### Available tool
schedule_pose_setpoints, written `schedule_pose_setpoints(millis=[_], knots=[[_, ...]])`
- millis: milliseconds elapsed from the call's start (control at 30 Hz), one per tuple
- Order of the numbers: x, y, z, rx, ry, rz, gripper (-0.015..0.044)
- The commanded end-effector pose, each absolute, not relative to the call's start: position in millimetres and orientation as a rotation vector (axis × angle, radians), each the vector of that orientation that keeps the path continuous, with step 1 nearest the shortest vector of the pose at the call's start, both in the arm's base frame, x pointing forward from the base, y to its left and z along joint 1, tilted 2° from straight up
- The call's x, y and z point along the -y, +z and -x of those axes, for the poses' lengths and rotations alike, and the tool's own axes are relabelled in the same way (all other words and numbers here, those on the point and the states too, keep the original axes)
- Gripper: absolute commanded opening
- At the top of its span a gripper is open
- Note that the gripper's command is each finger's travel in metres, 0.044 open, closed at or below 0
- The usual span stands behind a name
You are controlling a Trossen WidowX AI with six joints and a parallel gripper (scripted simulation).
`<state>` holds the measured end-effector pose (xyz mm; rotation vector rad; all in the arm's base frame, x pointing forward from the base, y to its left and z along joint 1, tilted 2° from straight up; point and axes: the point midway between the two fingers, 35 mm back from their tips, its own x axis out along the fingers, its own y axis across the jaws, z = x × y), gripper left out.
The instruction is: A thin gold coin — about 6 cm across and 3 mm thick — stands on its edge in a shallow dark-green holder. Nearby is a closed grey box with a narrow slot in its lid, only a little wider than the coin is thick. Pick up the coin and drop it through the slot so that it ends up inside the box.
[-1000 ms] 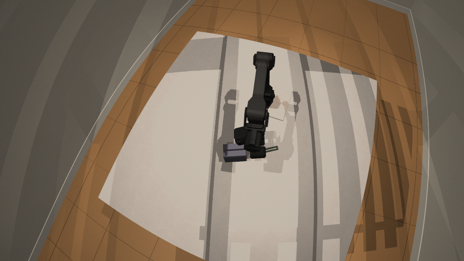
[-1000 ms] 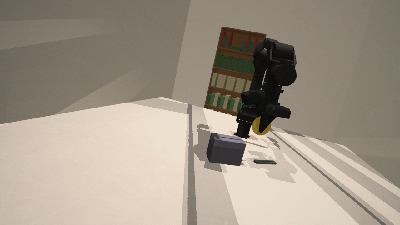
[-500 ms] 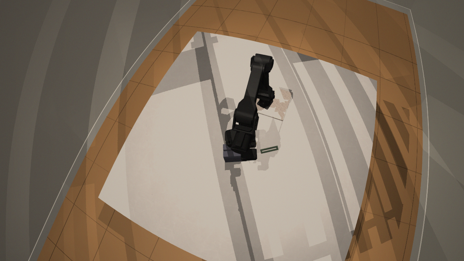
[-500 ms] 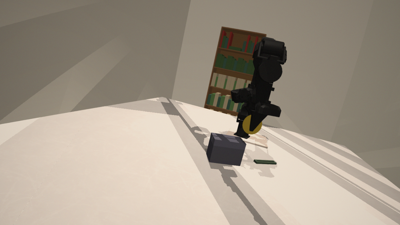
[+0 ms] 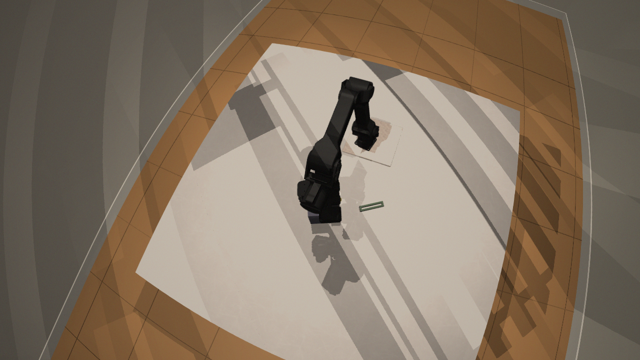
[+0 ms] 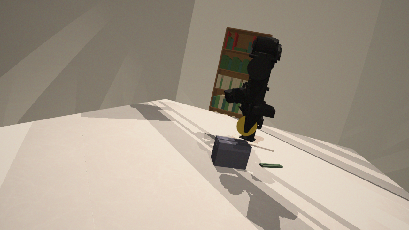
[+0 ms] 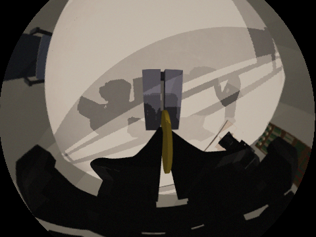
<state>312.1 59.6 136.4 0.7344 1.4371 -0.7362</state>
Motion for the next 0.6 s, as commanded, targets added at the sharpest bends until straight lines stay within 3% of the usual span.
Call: schedule_pose_setpoints(millis=[0, 567], knots=[[-49.9, 134.3, -318.5, -1.441, -0.741, -0.725, 0.0000], [-40.8, 135.7, -324.0, -1.435, -0.737, -0.731, 0.0000]])
